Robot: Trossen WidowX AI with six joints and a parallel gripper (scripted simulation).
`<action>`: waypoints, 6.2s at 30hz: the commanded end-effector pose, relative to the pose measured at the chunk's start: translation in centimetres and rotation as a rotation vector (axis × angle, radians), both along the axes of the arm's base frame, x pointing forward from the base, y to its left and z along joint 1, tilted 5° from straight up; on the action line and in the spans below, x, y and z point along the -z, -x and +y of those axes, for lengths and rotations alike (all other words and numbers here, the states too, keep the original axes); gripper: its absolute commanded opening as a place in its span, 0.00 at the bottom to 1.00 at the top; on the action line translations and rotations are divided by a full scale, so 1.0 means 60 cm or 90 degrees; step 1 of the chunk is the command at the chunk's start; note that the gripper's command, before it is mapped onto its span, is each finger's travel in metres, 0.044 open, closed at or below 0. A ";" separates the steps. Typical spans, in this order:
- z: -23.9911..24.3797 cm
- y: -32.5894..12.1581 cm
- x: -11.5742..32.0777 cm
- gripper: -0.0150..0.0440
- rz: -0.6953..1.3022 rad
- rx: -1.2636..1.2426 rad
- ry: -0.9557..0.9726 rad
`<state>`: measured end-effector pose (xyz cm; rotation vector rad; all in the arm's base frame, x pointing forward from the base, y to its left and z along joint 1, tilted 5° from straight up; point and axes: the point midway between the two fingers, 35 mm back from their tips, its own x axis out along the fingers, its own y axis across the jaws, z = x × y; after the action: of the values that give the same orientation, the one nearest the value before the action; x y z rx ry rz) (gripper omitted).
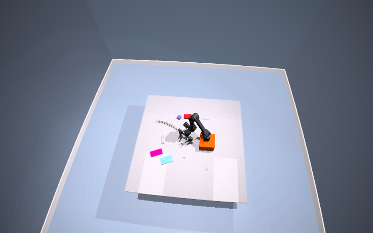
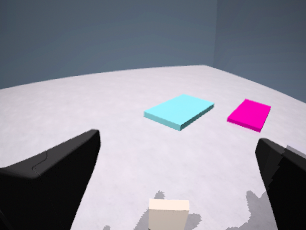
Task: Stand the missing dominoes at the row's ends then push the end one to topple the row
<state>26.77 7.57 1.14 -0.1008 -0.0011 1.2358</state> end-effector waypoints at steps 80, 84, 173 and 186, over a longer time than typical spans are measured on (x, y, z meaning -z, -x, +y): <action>0.047 -0.018 0.058 0.44 0.314 0.083 0.926; 0.048 -0.018 0.054 0.44 0.314 0.083 0.926; -0.207 -0.121 0.006 1.00 0.908 0.863 0.413; -0.194 -0.102 -0.189 1.00 0.909 0.865 0.413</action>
<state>33.24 -4.15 12.68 0.2187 1.4376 -0.2950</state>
